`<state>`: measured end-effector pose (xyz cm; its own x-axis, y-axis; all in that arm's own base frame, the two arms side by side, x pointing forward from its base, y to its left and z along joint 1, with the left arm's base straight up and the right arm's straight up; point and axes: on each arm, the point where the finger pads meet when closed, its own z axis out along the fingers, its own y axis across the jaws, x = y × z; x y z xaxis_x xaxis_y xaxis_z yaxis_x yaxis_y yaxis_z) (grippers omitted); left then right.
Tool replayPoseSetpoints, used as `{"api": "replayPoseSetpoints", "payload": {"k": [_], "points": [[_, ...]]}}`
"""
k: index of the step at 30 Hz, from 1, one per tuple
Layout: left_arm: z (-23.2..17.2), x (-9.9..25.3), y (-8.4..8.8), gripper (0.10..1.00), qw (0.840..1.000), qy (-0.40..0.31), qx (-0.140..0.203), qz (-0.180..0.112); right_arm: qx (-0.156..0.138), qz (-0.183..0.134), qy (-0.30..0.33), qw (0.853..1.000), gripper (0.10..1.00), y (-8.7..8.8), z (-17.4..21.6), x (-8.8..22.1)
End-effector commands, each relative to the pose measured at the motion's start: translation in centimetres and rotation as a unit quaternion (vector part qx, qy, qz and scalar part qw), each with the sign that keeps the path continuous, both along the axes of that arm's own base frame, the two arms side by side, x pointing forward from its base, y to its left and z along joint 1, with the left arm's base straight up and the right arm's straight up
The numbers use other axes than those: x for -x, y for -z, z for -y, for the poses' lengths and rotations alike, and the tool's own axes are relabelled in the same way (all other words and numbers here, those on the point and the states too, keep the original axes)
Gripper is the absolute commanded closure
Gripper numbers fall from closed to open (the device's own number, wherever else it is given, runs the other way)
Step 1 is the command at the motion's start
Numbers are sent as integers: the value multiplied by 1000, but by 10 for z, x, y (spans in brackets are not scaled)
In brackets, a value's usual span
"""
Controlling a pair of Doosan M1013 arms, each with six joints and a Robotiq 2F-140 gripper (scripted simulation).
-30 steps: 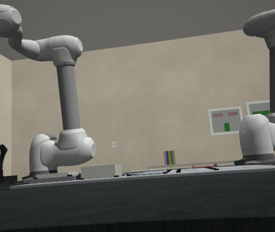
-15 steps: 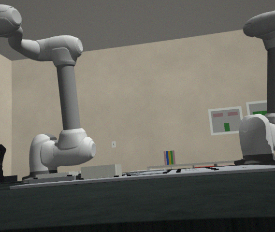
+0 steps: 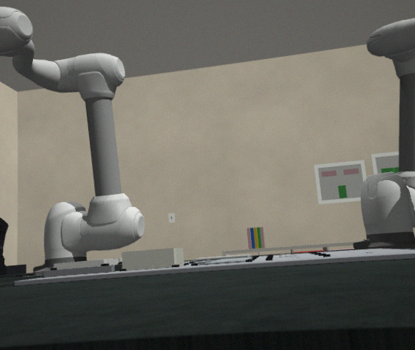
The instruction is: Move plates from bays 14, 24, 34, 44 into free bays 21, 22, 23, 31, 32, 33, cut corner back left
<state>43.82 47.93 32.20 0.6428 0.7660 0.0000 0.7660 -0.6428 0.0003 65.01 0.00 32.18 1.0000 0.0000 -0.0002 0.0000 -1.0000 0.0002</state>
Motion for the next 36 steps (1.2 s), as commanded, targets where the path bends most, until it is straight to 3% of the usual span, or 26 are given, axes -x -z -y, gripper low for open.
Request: {"api": "replayPoseSetpoints", "payload": {"k": [1, 6, 16, 19, 29, 32, 36], "points": [[-11, 11, -1, 98, 1000, 0, -1, 0, 0, 1, 0, 1000, 400, -1, 0, 0], [-27, 31, -1, 98, 999, -44, -1, 0, 0, 1, 0, 1000, 400, -1, 0, 0], [-51, 62, -1, 98, 999, -44, -1, 0, 0, 1, 0, 1000, 400, -1, 0, 0], [-59, 75, -1, 98, 996, -87, -1, 0, 0, 1, 0, 1000, 400, -1, 0, 0], [-81, 109, -1, 98, 996, -87, -1, 0, 0, 1, 0, 1000, 400, -1, 0, 0], [-88, 122, -1, 98, 991, -130, -1, 0, 0, 1, 0, 1000, 400, -1, 0, 0], [-97, 139, -1, 98, 991, -130, -1, 0, 0, 1, 0, 1000, 400, -1, 0, 0]]}}
